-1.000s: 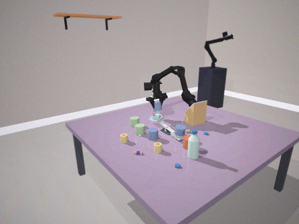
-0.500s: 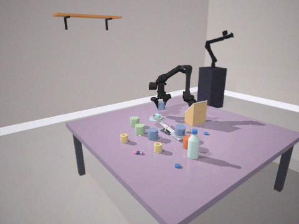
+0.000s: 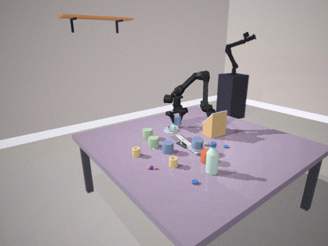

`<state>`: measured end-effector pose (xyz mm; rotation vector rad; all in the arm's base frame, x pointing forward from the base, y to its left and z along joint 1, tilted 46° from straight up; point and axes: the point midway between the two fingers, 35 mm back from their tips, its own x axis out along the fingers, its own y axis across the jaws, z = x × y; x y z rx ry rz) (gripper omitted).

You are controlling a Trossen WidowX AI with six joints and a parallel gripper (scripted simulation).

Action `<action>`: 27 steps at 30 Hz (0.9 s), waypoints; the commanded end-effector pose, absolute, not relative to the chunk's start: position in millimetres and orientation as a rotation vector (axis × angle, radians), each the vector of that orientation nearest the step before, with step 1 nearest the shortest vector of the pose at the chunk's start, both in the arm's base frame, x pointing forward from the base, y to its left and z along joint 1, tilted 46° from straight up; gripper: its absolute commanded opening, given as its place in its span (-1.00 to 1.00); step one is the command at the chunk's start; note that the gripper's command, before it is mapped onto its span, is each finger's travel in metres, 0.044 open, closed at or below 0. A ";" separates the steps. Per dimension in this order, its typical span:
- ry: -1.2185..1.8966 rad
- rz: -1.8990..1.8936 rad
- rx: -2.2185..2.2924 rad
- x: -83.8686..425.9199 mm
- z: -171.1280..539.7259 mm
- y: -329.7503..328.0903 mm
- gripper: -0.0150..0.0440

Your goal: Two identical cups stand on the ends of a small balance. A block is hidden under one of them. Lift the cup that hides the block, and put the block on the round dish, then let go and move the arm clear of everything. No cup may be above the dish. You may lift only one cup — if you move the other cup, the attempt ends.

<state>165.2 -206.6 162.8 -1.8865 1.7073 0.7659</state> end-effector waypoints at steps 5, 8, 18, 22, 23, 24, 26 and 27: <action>1.701 0.763 -1.896 167.1 157.2 -213.5 -0.49; 1.701 0.763 -1.897 167.5 153.8 -217.1 -0.49; 1.706 0.762 -1.891 167.0 151.9 -219.2 -0.05; 1.706 0.762 -1.891 167.0 151.9 -219.2 0.31; 1.706 0.762 -1.891 167.0 151.9 -219.2 0.40; 1.706 0.762 -1.891 167.0 151.9 -219.2 0.49; 1.706 0.762 -1.891 167.0 151.9 -219.2 0.67; 1.706 0.762 -1.891 167.0 151.9 -219.2 0.75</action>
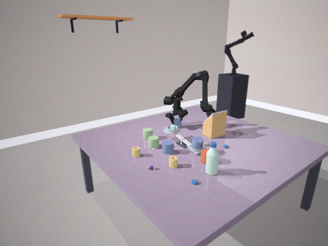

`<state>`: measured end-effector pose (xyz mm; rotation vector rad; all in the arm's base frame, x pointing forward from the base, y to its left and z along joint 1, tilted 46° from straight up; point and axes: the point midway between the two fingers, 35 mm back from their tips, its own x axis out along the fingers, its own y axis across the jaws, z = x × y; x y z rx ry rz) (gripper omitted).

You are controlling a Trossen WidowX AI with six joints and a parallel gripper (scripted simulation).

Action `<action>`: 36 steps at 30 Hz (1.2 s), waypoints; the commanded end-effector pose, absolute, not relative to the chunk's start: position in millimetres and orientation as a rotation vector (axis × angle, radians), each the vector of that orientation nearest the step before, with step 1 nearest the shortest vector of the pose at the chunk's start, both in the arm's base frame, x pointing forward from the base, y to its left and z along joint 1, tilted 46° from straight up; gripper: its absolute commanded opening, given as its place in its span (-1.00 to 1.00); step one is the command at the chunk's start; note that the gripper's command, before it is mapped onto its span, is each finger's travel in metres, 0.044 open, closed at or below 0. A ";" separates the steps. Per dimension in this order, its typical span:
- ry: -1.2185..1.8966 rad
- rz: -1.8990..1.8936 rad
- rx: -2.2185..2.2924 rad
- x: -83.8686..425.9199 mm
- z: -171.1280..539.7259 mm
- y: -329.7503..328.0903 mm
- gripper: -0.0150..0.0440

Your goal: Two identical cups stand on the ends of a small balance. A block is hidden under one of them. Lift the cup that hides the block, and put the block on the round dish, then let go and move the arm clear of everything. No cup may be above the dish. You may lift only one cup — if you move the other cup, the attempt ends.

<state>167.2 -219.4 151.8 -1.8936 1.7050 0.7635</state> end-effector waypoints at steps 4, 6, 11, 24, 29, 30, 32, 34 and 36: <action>1.701 0.765 -1.890 167.7 165.2 -204.5 1.00; 1.699 0.765 -1.893 165.3 182.4 -186.3 1.00; 1.698 0.765 -1.895 163.6 188.5 -180.0 1.00; 1.637 0.524 -1.754 192.6 190.3 -163.6 0.39; 1.624 0.385 -1.617 204.9 186.4 -156.7 0.39; 1.621 0.358 -1.589 207.4 185.5 -155.2 0.39; 1.614 0.304 -1.534 212.2 183.8 -152.2 0.39; 1.608 0.252 -1.478 216.9 181.8 -149.0 0.39; 1.601 0.200 -1.421 221.5 179.7 -145.7 0.39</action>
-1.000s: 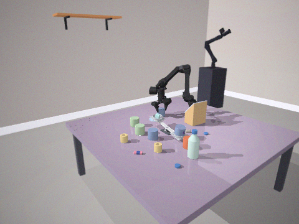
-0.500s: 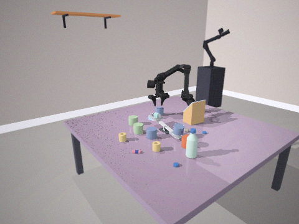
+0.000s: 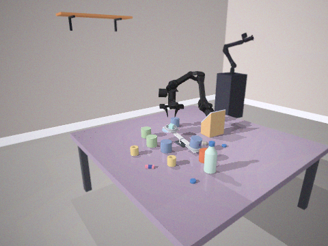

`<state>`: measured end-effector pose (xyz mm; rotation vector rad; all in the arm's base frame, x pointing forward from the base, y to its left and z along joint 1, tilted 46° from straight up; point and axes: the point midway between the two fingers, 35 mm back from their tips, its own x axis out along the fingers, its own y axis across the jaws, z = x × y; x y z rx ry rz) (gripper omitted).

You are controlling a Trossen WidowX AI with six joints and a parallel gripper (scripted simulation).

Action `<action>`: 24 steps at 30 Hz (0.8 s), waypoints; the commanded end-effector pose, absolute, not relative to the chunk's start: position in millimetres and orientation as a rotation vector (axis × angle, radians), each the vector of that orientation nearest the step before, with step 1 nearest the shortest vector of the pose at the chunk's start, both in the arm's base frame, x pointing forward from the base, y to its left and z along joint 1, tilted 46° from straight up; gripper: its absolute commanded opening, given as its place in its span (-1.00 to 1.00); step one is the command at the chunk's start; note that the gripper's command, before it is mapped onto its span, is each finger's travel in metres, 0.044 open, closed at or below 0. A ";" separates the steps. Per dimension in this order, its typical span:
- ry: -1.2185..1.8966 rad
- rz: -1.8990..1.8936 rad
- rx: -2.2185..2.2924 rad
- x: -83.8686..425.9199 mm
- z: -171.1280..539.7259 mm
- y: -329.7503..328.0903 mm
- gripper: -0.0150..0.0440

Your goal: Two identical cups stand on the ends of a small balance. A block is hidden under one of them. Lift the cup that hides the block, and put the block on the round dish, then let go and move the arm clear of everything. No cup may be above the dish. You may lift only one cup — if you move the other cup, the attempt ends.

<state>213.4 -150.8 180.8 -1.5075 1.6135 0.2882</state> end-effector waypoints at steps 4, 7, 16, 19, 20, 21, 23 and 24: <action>1.585 0.094 -1.307 230.5 175.7 -139.1 0.39; 1.571 0.016 -1.222 237.0 172.5 -133.8 0.39; 1.507 -0.191 -0.965 258.0 160.0 -112.1 0.39; 1.488 -0.264 -0.879 263.7 156.1 -105.1 0.39; 1.481 -0.290 -0.850 265.4 154.8 -102.9 0.39; 1.474 -0.315 -0.822 267.2 153.5 -100.6 0.39; 1.459 -0.365 -0.765 270.6 150.9 -95.9 0.39; 1.451 -0.390 -0.737 272.3 149.5 -93.6 0.39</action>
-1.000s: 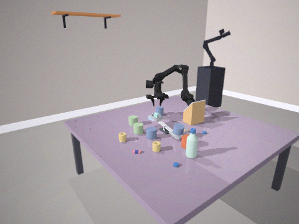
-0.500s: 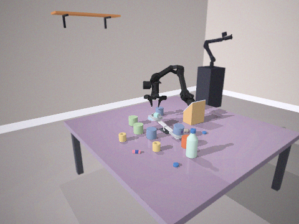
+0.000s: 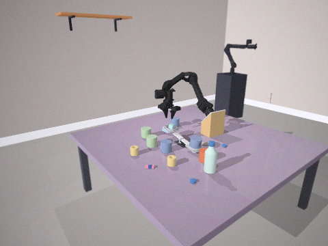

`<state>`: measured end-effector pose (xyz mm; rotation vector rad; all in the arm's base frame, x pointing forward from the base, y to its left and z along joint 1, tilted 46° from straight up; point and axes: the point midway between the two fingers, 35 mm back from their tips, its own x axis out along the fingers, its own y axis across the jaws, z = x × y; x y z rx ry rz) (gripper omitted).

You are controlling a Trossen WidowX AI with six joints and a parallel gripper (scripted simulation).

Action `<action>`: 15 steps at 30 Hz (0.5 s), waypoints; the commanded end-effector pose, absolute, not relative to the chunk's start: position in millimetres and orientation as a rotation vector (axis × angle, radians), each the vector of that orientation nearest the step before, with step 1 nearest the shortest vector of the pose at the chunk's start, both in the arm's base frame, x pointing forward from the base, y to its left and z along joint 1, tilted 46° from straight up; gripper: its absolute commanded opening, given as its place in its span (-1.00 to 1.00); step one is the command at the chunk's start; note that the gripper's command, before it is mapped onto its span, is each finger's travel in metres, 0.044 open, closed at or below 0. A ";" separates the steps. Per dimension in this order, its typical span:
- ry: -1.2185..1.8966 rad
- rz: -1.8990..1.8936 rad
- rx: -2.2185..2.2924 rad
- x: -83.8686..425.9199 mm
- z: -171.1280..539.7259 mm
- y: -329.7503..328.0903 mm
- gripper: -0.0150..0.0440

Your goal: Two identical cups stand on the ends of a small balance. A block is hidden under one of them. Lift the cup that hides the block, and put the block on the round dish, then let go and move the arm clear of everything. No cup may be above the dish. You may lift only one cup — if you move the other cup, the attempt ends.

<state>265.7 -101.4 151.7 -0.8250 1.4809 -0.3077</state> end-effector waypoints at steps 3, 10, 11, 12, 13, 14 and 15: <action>1.424 -0.465 -0.654 277.2 145.5 -86.4 0.39; 1.359 -0.603 -0.473 290.9 132.2 -62.8 0.39; 1.349 -0.622 -0.448 292.6 130.2 -59.3 0.39; 1.339 -0.642 -0.423 294.3 128.2 -55.8 0.39; 1.328 -0.661 -0.397 295.9 126.2 -52.3 0.39; 1.318 -0.681 -0.372 297.4 124.2 -48.7 0.39; 1.307 -0.700 -0.348 298.8 122.2 -45.3 0.39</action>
